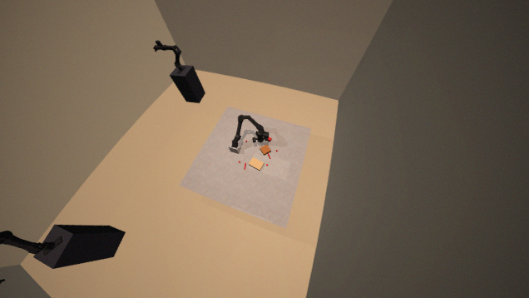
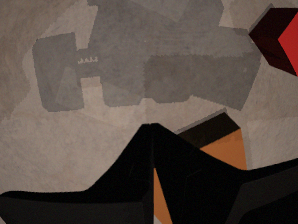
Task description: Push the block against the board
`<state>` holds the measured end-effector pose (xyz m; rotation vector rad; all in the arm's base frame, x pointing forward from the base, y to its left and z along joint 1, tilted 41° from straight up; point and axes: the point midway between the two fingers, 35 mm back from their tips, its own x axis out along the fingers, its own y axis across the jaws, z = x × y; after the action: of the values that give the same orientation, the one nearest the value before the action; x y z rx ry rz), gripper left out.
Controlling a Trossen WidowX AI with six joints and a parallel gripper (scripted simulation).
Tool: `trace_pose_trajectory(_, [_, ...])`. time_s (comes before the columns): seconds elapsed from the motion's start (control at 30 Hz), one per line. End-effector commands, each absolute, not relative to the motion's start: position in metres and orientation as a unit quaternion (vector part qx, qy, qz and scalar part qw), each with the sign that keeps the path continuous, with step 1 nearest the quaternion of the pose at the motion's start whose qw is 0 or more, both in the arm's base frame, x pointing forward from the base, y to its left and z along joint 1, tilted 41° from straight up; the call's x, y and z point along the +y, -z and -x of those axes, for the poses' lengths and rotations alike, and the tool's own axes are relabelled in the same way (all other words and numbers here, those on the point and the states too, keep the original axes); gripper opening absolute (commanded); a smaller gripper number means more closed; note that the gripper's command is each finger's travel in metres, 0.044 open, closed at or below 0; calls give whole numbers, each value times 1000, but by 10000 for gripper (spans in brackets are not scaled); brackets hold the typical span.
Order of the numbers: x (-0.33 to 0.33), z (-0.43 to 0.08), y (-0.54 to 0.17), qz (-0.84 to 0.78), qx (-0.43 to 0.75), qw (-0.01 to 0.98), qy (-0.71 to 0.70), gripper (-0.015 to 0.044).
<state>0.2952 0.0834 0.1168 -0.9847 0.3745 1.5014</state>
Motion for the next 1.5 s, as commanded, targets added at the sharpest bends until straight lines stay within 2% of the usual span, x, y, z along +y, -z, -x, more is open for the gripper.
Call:
trace_pose_trajectory(0.0, [83,-307,-120,397,196,628,-640,0])
trace_pose_trajectory(0.53, [84,-356,-131,214,359,713,-563,0])
trace_pose_trajectory(1.03, [86,-399,-136,32,483,745,-459,0])
trace_pose_trajectory(1.47, [123,-409,-95,14,493,745,-448,0])
